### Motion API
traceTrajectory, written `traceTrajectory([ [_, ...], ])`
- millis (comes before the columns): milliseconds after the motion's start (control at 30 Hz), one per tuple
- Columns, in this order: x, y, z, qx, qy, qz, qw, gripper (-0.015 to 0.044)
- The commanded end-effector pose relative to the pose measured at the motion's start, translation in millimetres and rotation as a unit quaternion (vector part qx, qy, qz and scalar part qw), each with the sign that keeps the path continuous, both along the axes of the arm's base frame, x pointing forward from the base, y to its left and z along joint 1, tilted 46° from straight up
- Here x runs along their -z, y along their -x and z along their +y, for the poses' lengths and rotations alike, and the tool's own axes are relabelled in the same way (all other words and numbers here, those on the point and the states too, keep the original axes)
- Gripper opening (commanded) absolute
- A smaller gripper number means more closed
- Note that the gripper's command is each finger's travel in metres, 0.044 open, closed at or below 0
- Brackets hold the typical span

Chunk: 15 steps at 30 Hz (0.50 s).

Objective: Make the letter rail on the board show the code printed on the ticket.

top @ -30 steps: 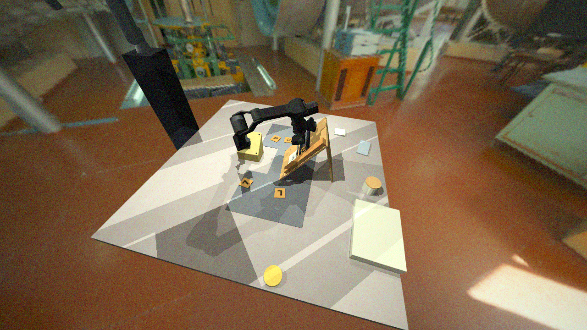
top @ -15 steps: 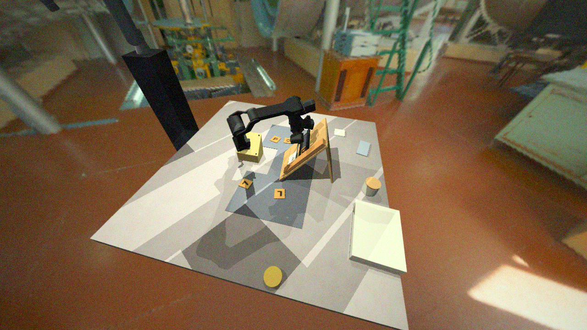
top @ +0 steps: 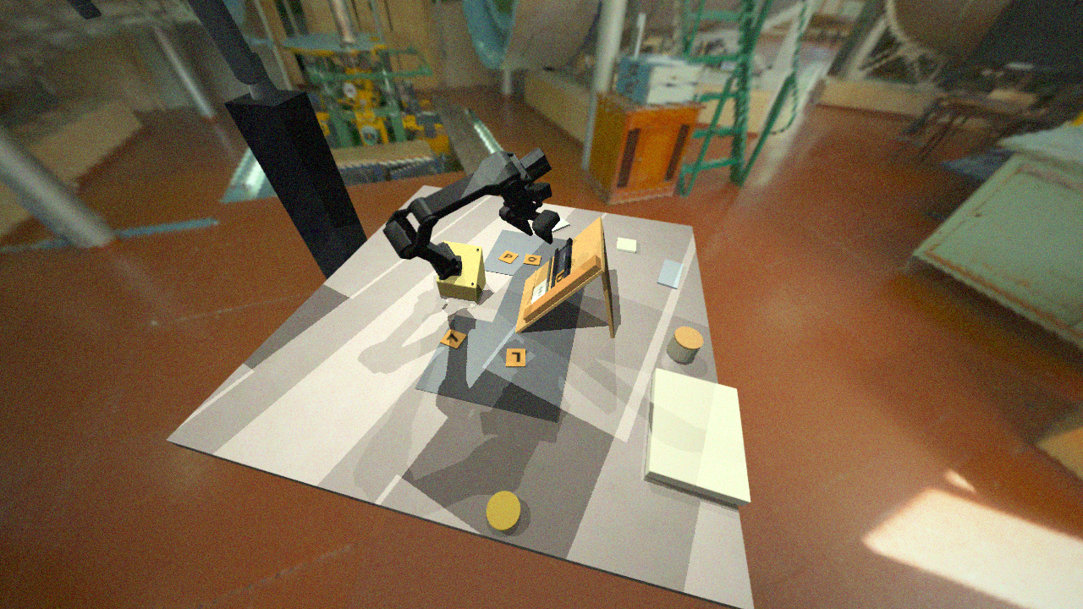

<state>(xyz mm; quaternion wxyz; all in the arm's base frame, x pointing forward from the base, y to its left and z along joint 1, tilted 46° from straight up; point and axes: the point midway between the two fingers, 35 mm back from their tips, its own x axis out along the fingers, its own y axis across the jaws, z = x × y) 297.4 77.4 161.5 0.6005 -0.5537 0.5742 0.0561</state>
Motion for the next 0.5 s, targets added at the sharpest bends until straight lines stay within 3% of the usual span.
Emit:
traceTrajectory([
  [0, -30.1, 47.9, 34.0, -0.329, 0.066, 0.128, 0.933, 0.0440],
  [467, -30.3, 48.3, 34.2, -0.331, 0.067, 0.129, 0.932, 0.0440],
])
